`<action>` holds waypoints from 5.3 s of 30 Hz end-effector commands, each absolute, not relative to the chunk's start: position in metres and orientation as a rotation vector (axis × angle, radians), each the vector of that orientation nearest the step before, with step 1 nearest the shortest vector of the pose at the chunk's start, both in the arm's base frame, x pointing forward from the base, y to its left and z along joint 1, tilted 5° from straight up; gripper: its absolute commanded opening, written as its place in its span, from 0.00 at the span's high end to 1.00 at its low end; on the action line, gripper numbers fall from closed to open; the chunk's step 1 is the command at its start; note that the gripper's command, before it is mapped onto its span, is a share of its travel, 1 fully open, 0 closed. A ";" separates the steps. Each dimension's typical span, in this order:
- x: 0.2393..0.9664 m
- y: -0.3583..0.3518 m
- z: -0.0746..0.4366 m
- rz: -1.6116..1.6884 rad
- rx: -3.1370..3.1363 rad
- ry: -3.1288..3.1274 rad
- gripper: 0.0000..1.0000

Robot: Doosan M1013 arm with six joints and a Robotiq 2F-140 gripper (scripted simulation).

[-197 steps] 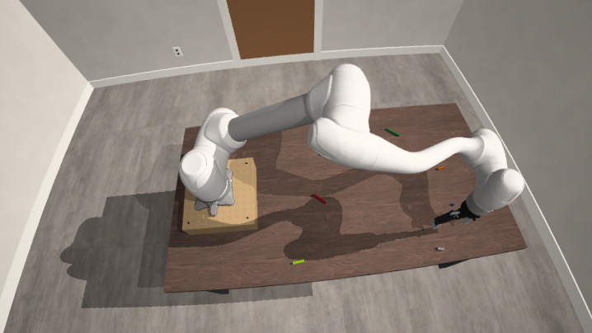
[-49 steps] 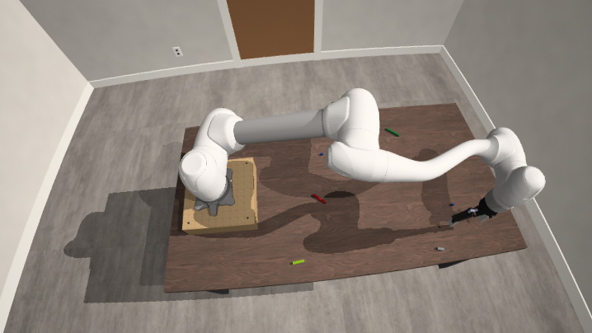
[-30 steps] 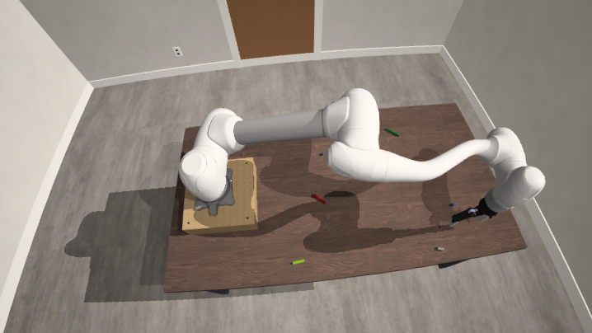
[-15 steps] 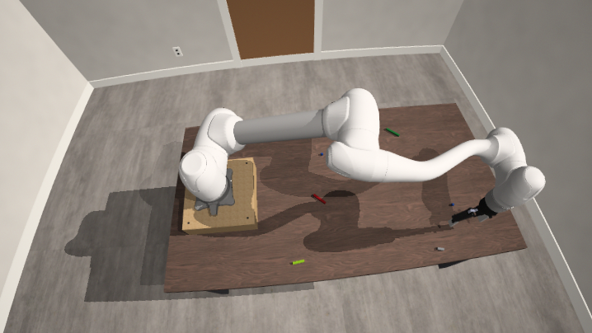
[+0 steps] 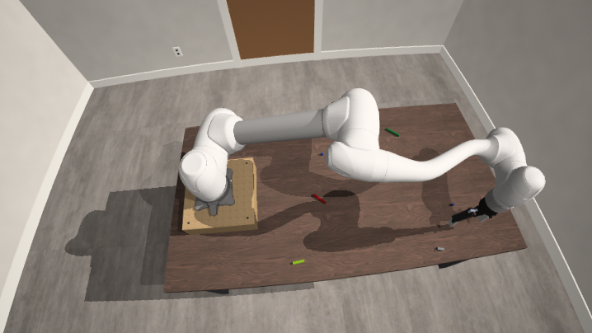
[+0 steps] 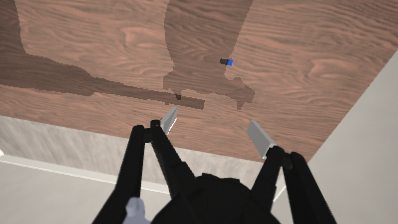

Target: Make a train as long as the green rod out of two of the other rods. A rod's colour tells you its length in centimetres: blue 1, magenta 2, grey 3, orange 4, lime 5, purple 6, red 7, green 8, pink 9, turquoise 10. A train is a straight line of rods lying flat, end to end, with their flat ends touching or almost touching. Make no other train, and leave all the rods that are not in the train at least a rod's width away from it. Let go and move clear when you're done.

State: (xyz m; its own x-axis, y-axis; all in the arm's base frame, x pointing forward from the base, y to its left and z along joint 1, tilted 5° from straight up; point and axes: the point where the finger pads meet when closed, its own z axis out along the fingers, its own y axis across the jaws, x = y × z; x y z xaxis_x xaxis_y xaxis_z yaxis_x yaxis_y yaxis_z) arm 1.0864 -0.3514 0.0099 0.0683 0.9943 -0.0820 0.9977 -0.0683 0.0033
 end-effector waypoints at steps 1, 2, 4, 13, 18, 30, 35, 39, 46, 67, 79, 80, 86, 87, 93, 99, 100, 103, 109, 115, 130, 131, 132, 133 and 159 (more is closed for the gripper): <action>1.086 -0.351 0.010 -0.089 2.252 2.103 0.00; 1.086 -0.351 0.010 -0.089 2.252 2.103 0.00; 1.086 -0.351 0.010 -0.089 2.252 2.103 0.00; 1.093 -0.334 0.009 -0.085 2.323 2.022 0.00; 1.109 -0.286 0.005 -0.075 2.508 1.780 0.00; 1.135 -0.178 -0.004 -0.052 2.820 1.204 0.00; 1.139 -0.155 -0.006 -0.047 2.870 1.076 0.00; 1.139 -0.155 -0.006 -0.047 2.870 1.075 0.00; 1.139 -0.155 -0.006 -0.047 2.870 1.075 0.00; 1.139 -0.155 -0.006 -0.047 2.870 1.075 0.00; 1.139 -0.155 -0.006 -0.047 2.870 1.075 0.00; 1.139 -0.155 -0.006 -0.047 2.870 1.075 0.00; 1.139 -0.155 -0.006 -0.047 2.870 1.075 0.00; 1.139 -0.155 -0.006 -0.047 2.870 1.075 0.00; 1.139 -0.155 -0.006 -0.047 2.870 1.075 0.00; 1.139 -0.155 -0.006 -0.047 2.870 1.075 0.00; 1.139 -0.155 -0.006 -0.047 2.870 1.075 0.00; 1.139 -0.155 -0.006 -0.047 2.870 1.075 0.00; 1.139 -0.155 -0.006 -0.047 2.870 1.075 0.00; 1.139 -0.155 -0.006 -0.047 2.870 1.075 0.00; 1.104 -0.045 -0.013 -0.047 2.870 1.074 0.00; 1.098 -0.034 -0.013 -0.047 2.870 1.074 0.00; 1.098 -0.034 -0.013 -0.047 2.870 1.074 0.00; 1.098 -0.034 -0.013 -0.047 2.870 1.074 0.00; 0.998 0.094 -0.026 -0.047 2.871 1.075 0.00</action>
